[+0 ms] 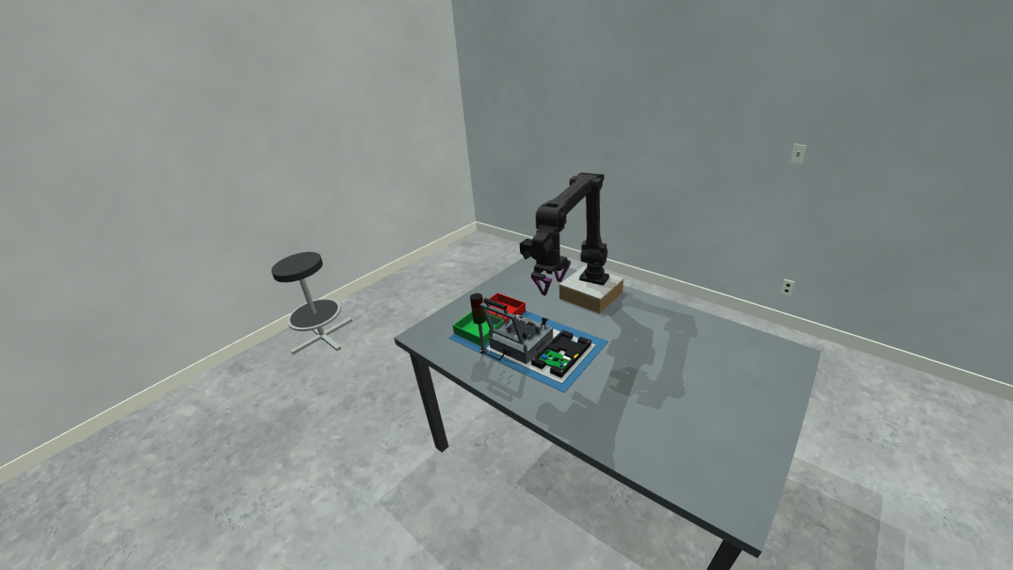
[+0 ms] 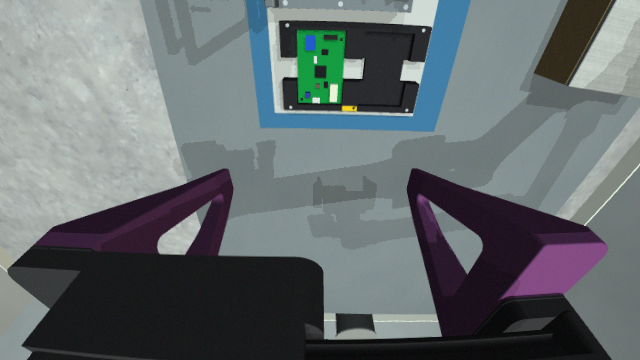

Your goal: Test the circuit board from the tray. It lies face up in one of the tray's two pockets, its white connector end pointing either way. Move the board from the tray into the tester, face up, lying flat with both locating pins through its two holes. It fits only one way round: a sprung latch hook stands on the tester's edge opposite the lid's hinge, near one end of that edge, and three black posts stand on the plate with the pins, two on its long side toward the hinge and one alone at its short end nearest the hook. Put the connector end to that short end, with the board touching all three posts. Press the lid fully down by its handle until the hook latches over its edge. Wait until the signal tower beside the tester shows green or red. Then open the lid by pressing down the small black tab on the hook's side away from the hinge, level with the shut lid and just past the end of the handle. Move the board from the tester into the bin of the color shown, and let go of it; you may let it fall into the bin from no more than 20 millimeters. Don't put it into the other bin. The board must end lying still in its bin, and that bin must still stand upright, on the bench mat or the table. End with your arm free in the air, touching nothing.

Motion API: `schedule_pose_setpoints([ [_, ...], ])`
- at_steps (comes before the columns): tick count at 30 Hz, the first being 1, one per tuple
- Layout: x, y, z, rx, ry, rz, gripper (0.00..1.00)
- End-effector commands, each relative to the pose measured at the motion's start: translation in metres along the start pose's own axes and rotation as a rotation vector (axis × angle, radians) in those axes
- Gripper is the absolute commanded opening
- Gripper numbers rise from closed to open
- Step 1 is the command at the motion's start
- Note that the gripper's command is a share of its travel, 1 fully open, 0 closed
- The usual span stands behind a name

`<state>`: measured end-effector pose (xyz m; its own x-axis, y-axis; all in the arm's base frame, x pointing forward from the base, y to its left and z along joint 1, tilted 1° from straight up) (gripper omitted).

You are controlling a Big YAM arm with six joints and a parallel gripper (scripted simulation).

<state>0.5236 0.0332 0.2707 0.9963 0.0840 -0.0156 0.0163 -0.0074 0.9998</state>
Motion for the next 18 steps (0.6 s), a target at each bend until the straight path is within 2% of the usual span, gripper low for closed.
schedule_pose_setpoints([
  [1, 0.008, 0.0257, -0.0135, -0.003, -0.021, 0.066, 1.0],
  [4, 0.008, 0.0257, -0.0135, -0.003, -0.021, 0.066, 1.0],
  [5, 0.008, 0.0257, -0.0135, -0.003, -0.021, 0.066, 0.92],
  [18, 0.008, 0.0257, -0.0119, -0.003, -0.022, 0.066, 0.92],
])
Point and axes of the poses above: the point where the finger pads meet when closed, its own y axis back along the fingers, its own x axis across the jaws, z = x × y, the point moved 2 cm from there along y, back along the fingers, and after that the axes turned 11 degrees about y, right-handed, at the moved point
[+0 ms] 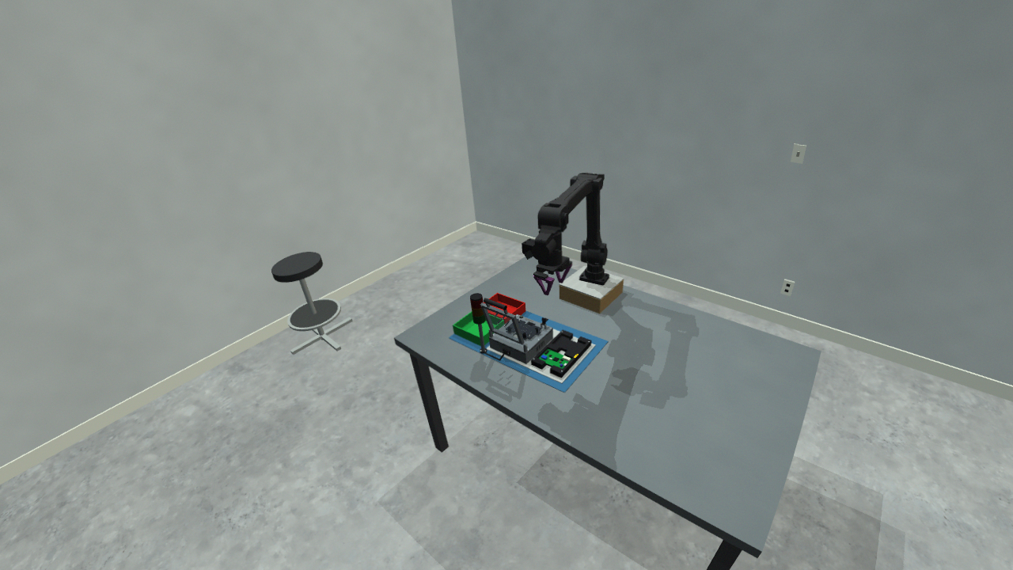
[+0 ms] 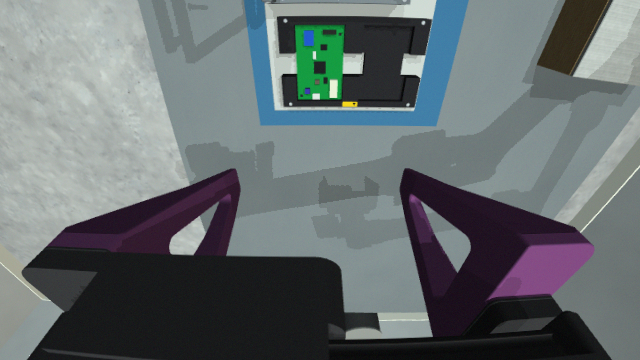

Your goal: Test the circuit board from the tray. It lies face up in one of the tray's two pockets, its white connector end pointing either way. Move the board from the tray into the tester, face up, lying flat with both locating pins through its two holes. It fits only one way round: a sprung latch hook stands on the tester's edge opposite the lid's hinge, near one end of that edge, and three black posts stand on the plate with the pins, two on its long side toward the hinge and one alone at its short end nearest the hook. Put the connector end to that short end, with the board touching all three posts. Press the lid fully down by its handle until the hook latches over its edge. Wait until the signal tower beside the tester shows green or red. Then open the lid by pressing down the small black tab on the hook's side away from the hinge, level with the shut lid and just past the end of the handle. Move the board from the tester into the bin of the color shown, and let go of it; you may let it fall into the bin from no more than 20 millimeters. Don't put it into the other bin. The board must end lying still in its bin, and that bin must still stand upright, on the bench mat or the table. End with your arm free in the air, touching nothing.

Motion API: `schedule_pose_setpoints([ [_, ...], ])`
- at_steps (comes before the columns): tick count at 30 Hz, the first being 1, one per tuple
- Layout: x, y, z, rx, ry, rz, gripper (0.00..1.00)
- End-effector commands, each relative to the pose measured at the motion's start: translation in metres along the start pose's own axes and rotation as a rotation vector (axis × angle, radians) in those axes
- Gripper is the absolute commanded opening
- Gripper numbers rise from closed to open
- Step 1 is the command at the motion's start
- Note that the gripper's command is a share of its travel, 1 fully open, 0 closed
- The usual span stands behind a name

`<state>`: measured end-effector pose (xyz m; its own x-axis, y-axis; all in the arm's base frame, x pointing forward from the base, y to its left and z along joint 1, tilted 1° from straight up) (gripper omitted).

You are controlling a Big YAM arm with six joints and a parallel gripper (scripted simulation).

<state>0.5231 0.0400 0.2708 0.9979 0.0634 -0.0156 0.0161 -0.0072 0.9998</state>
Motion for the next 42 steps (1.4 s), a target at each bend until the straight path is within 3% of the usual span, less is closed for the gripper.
schedule_pose_setpoints([
  [1, 0.0078, 0.0256, -0.0053, -0.003, -0.002, 0.066, 0.92],
  [42, 0.0104, 0.0269, -0.0085, -0.003, 0.0, 0.07, 0.92],
])
Point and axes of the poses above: the point where the finger pads meet when closed, its own y axis back along the fingers, its own x axis across the jaws, z = x × y, the point moved 2 cm from there along y, back along the fingers, and after that the axes turned 11 degrees about y, right-handed, at the moved point
